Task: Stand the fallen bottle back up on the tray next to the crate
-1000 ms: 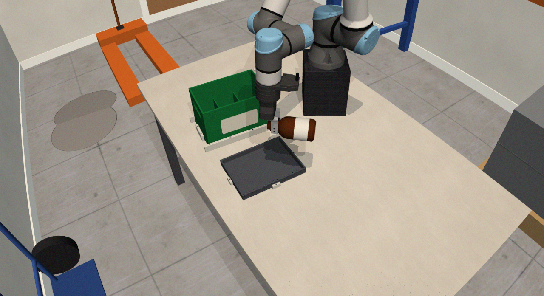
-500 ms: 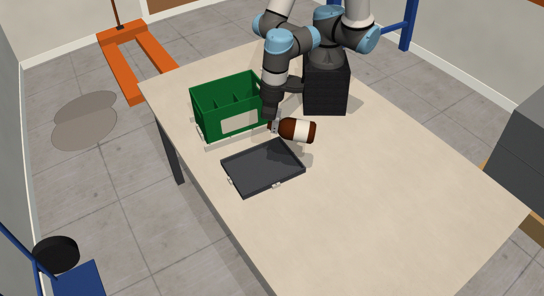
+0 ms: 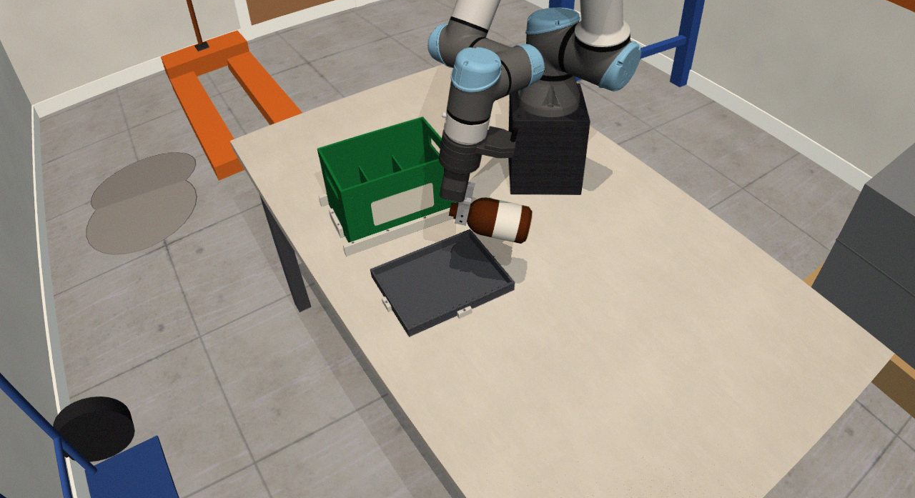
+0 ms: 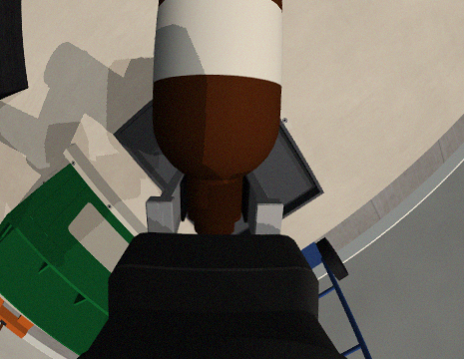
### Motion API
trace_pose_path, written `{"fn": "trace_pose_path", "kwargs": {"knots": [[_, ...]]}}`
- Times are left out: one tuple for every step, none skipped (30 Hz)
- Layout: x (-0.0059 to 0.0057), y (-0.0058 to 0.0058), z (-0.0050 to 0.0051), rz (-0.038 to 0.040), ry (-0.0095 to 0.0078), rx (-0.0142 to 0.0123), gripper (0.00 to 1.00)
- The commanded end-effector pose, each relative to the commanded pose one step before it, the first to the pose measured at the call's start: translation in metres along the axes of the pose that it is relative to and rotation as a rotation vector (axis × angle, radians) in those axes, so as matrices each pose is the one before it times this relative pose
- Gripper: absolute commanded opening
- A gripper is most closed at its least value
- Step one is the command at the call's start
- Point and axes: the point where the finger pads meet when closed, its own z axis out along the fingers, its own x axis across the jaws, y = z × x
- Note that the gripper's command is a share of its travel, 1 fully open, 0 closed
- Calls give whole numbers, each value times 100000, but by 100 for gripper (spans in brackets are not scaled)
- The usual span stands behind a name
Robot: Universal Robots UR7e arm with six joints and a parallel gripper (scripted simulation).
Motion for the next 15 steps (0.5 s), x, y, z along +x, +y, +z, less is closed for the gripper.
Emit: {"fn": "trace_pose_path", "kwargs": {"knots": [[38,33,-40,27,130,-152,0],[0,0,0,0,0,0,0],[0,0,0,0,0,0,0],[0,0,0,0,0,0,0],[0,0,0,0,0,0,0],[0,0,0,0,0,0,0],[0,0,0,0,0,0,0],[0,0,0,0,0,0,0],[0,0,0,0,0,0,0],[0,0,0,0,0,0,0],[0,0,0,0,0,0,0],[0,0,0,0,0,0,0],[0,0,0,0,0,0,0],[0,0,0,0,0,0,0],[0,0,0,0,0,0,0]]}}
